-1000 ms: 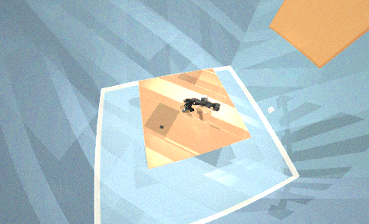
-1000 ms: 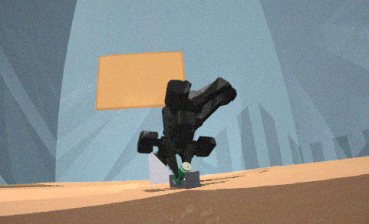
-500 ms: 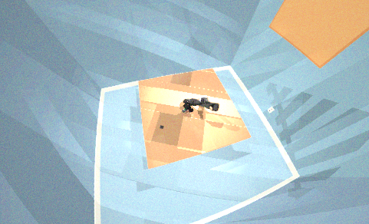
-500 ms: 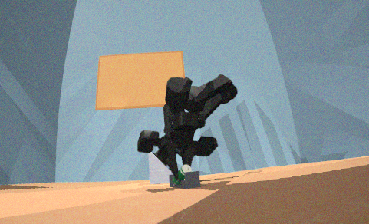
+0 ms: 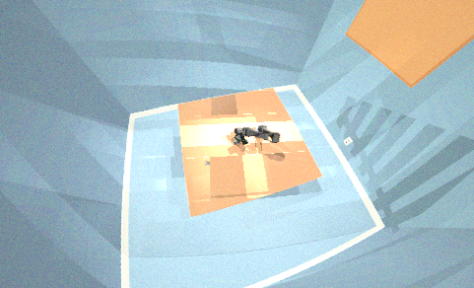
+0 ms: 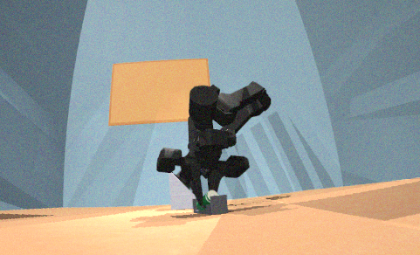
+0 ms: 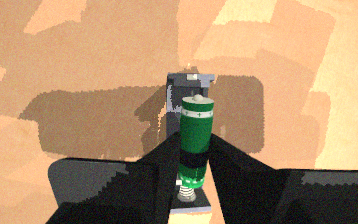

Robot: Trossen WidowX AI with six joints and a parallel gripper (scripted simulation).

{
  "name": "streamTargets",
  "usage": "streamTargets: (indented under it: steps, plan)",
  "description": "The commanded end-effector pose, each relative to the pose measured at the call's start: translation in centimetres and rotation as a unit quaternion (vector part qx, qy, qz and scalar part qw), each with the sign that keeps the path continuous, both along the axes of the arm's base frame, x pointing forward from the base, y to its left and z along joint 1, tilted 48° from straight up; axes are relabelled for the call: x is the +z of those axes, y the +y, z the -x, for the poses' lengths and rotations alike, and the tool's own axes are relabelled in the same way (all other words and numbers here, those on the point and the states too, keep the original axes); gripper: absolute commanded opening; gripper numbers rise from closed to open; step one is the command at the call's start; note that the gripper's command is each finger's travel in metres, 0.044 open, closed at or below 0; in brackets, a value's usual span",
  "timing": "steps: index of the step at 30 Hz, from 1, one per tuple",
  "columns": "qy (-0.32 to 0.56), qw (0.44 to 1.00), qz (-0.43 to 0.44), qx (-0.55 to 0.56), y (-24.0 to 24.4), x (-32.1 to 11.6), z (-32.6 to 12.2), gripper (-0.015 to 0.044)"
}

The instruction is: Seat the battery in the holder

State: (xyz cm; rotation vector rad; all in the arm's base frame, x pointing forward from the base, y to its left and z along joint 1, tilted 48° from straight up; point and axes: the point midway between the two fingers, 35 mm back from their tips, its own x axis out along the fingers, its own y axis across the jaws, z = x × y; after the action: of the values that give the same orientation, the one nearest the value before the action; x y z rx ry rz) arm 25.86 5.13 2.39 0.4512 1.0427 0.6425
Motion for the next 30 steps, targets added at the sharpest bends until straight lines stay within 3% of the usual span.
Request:
streamTargets:
  steps: [1, 30]
  plan:
    - [0.014, 1.000, 0.010, 0.010, 0.04, -0.40, 0.14, 0.0067]
    - [0.070, 0.994, 0.040, 0.075, 0.54, -0.28, -0.06, 0.0067]
